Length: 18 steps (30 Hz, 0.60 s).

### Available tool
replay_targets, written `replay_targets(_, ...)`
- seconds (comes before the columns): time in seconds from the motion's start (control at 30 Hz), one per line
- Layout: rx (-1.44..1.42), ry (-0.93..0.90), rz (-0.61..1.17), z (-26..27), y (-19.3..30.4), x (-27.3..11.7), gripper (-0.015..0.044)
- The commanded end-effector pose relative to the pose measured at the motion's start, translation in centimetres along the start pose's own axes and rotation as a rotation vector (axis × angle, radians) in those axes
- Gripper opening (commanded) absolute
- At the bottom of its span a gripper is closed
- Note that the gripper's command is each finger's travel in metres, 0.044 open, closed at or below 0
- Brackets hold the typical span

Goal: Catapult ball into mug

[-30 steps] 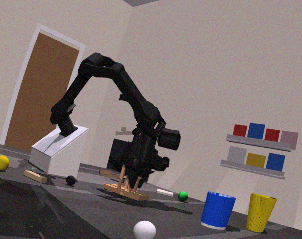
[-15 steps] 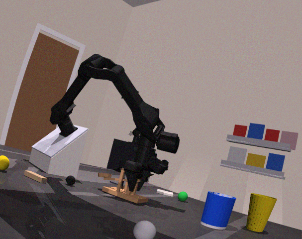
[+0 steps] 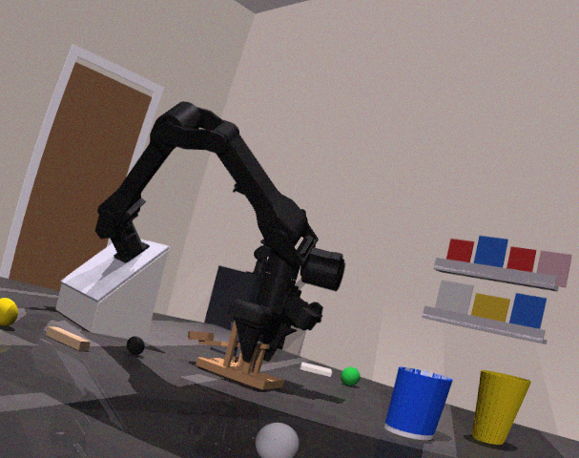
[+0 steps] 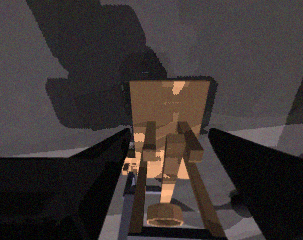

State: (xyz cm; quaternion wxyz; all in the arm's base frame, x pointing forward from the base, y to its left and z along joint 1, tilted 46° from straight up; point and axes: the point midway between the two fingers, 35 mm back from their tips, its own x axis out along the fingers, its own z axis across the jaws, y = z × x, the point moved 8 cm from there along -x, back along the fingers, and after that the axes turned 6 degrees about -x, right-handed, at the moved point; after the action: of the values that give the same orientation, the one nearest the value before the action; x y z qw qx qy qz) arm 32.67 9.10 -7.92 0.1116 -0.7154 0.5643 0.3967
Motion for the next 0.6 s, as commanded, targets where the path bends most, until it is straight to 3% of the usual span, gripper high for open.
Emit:
replay_targets(0.0, 0.007, -0.005, -0.024, 0.0, -0.5, -5.1, 0.0440)
replay_targets(0.13, 0.007, -0.004, -0.023, 0.1, -0.1, -9.3, 0.0440)
replay_targets(0.23, -0.003, 0.001, -0.033, 0.3, -0.3, -7.7, 0.0440)
replay_targets(0.57, 0.010, 0.002, -0.021, 0.2, 0.1, -7.9, 0.0440)
